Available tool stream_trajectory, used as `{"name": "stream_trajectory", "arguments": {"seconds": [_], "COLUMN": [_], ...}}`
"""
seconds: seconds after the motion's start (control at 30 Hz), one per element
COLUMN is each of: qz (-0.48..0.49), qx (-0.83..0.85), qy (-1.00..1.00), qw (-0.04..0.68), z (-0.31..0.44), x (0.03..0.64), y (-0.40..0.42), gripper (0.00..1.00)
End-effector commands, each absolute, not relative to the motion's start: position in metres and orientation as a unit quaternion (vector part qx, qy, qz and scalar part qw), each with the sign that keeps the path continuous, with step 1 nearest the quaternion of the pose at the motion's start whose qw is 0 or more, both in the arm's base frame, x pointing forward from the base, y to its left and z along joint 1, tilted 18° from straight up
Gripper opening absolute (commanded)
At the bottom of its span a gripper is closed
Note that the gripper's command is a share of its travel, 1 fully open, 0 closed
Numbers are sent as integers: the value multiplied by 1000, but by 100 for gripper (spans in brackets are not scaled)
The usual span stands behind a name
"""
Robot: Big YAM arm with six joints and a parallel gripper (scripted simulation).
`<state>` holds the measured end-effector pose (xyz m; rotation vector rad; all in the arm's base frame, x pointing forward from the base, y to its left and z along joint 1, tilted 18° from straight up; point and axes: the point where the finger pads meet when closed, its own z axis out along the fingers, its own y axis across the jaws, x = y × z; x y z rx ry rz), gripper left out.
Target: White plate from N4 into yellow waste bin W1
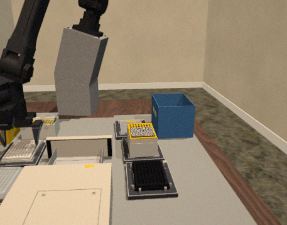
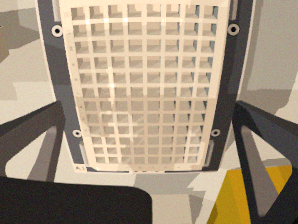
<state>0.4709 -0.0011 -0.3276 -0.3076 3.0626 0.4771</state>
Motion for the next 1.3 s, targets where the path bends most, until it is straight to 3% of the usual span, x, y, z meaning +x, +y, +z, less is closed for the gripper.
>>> {"name": "stream_trajectory", "arguments": {"seconds": [0.0, 1.27], "qz": [153, 153], "qx": [-105, -103], "qy": [982, 983], "qw": [21, 22], "z": [-334, -342], "x": [481, 482], "y": [7, 10], "gripper": [100, 100]}}
